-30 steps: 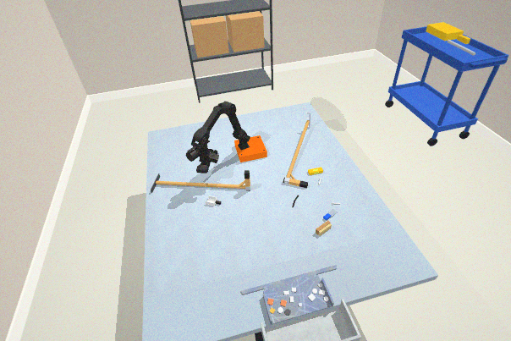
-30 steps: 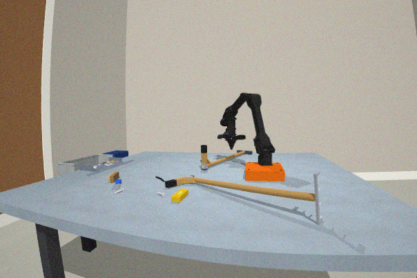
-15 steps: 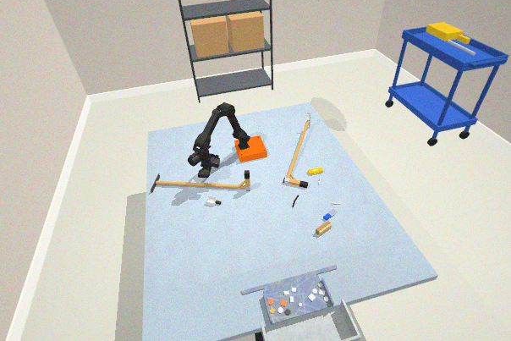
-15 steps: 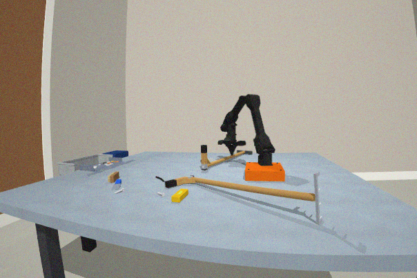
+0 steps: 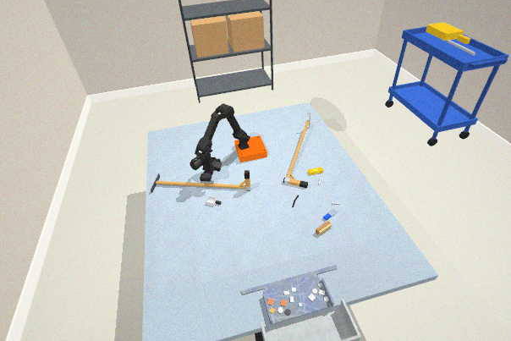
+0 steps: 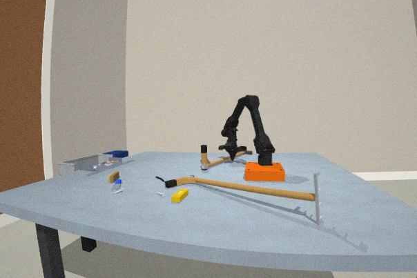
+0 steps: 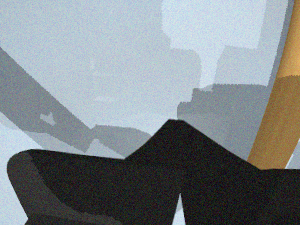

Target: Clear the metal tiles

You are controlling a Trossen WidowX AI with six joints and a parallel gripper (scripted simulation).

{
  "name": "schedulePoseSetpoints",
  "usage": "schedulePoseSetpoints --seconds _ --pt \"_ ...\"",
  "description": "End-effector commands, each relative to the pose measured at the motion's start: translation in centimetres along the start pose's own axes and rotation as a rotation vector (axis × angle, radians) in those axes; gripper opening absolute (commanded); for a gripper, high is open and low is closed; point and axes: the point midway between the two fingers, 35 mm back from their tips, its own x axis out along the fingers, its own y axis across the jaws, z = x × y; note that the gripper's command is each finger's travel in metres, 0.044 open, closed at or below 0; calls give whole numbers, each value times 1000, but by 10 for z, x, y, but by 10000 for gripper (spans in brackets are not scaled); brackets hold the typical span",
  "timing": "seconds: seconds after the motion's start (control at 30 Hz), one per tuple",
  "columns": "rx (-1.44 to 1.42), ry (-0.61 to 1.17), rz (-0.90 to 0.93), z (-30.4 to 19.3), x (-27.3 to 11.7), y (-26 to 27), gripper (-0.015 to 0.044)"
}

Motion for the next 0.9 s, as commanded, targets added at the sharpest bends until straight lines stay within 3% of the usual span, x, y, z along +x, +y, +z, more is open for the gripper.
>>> schedulePoseSetpoints --seconds 0.0,0.87 --pt "2 2 2 0 4 1 0" --pt "2 2 0 -3 2 -25 0"
